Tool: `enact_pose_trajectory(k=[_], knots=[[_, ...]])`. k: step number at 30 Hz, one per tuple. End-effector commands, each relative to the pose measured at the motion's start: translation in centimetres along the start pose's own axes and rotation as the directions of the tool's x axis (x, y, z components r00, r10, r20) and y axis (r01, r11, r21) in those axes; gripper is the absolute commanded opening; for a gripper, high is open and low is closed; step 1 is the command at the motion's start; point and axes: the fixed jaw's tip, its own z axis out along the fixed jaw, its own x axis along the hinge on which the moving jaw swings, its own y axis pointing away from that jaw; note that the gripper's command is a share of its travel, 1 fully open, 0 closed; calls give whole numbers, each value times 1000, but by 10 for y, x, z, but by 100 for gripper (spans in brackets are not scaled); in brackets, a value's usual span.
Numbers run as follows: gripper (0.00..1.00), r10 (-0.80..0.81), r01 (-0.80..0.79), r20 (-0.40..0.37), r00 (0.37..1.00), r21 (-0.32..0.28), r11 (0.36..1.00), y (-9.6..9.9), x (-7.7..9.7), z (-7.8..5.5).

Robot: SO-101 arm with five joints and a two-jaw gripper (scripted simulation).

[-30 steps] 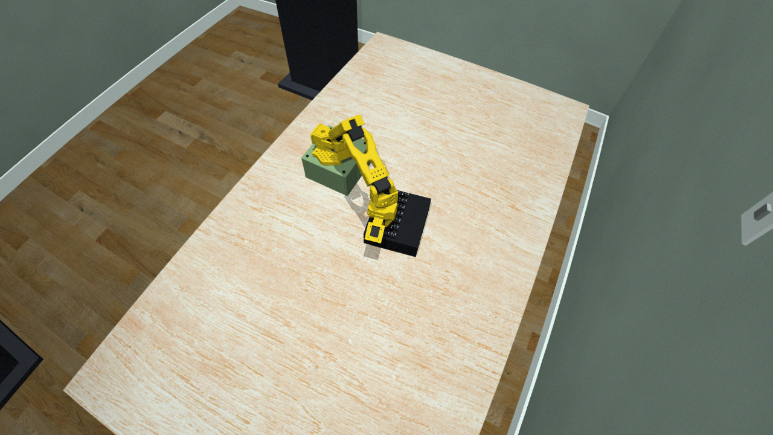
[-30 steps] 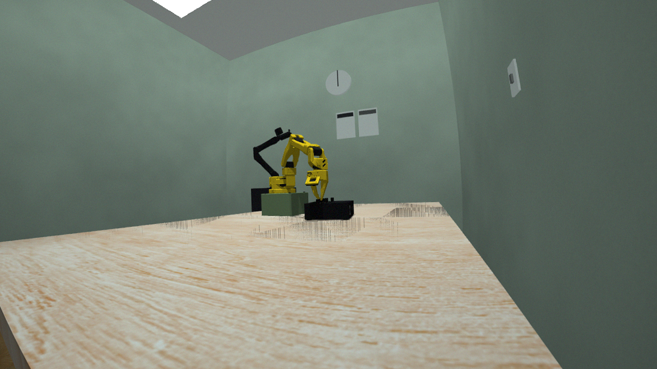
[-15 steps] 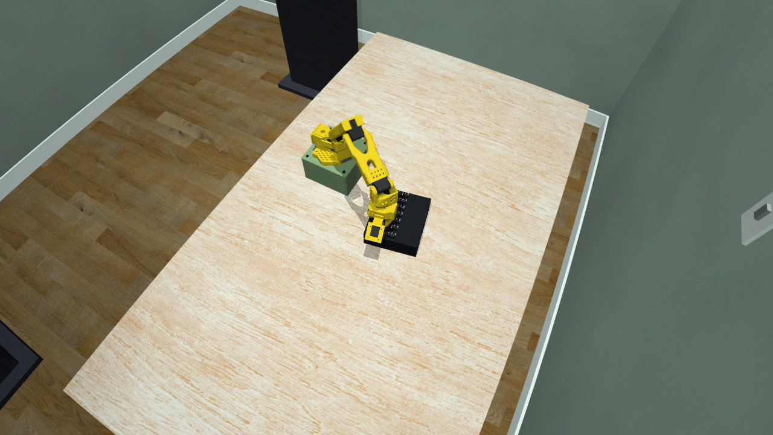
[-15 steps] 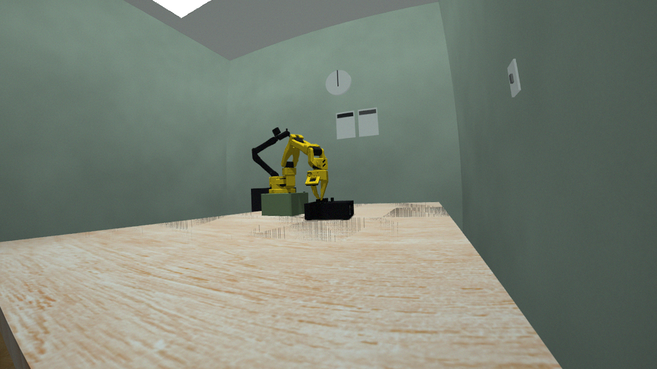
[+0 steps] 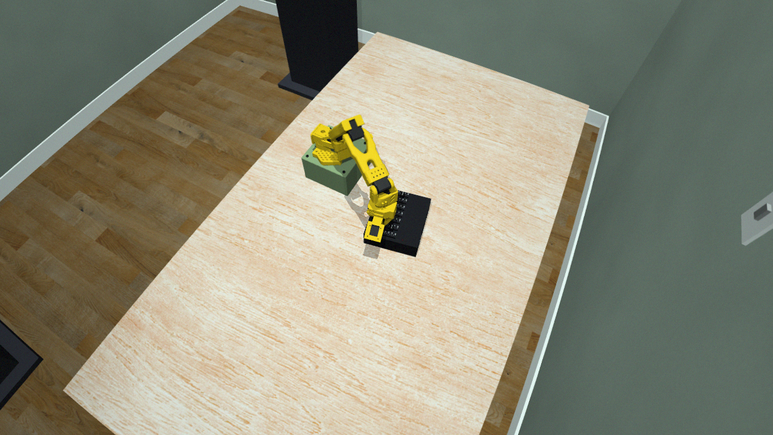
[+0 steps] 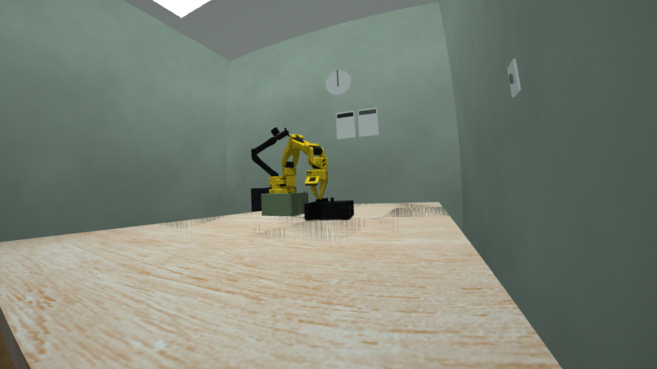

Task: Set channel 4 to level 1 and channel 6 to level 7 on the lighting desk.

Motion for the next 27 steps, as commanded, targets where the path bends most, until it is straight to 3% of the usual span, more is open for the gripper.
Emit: enact_pose_trajectory(k=[1,27], knots=[[0,0,0,8,1000,-9,1000,0,-3,-7],[0,0,0,8,1000,-9,1000,4,-5,-15]])
